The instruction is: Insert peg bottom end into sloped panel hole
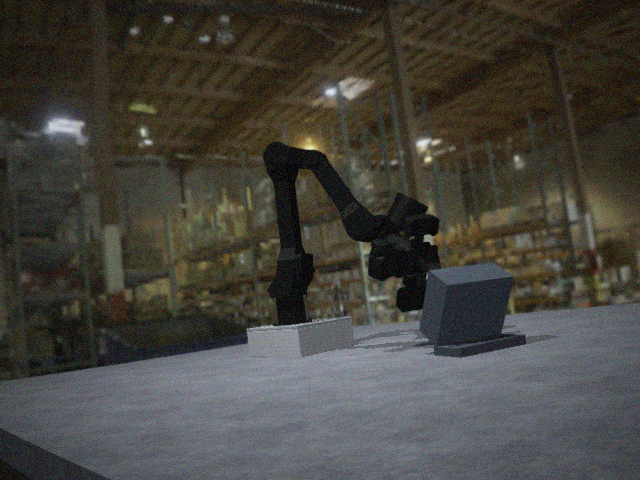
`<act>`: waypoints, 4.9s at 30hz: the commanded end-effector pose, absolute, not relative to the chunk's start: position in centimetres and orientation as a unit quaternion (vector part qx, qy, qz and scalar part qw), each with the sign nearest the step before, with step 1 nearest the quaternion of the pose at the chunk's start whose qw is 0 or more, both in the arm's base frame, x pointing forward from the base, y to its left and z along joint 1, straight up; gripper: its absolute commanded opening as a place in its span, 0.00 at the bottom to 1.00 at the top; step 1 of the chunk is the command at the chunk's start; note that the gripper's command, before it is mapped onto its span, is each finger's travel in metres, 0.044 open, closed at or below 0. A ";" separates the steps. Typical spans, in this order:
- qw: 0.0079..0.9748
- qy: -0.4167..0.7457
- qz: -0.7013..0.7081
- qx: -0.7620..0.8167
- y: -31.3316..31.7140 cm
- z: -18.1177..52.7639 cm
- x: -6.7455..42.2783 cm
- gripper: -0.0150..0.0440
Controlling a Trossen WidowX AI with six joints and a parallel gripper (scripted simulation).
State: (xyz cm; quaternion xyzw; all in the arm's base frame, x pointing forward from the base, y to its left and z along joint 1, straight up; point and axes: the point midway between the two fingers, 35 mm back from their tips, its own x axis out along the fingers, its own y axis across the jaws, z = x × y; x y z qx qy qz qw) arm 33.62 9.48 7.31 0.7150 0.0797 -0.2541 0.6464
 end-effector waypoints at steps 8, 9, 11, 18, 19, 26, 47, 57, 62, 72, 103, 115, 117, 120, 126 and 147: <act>0.647 0.081 -0.256 0.713 9.5 6.9 33.9 0.25; 0.647 0.081 -0.256 0.713 9.5 6.9 33.9 0.25; 0.647 0.081 -0.256 0.713 9.5 6.9 33.9 0.25; 0.647 0.081 -0.256 0.713 9.5 6.9 34.1 0.25; 0.647 0.081 -0.256 0.713 9.5 6.9 34.1 0.25; 0.647 0.081 -0.256 0.713 9.5 6.8 34.2 0.25; 0.648 0.081 -0.256 0.713 9.4 6.6 34.6 0.25; 0.648 0.081 -0.256 0.713 9.3 6.5 35.0 0.25; 0.648 0.081 -0.256 0.713 9.2 6.4 35.3 0.25; 0.648 0.081 -0.256 0.713 9.1 6.2 35.8 0.25; 0.646 0.077 -0.255 0.716 8.9 5.8 36.5 0.25; 0.646 0.077 -0.255 0.716 8.9 5.8 36.5 0.65; 0.646 0.077 -0.255 0.716 8.9 5.8 36.5 0.74; 0.646 0.077 -0.255 0.716 8.9 5.9 36.4 0.88; 0.645 0.078 -0.256 0.715 9.1 6.2 36.0 1.00; 0.645 0.083 -0.259 0.714 10.2 7.4 33.9 1.00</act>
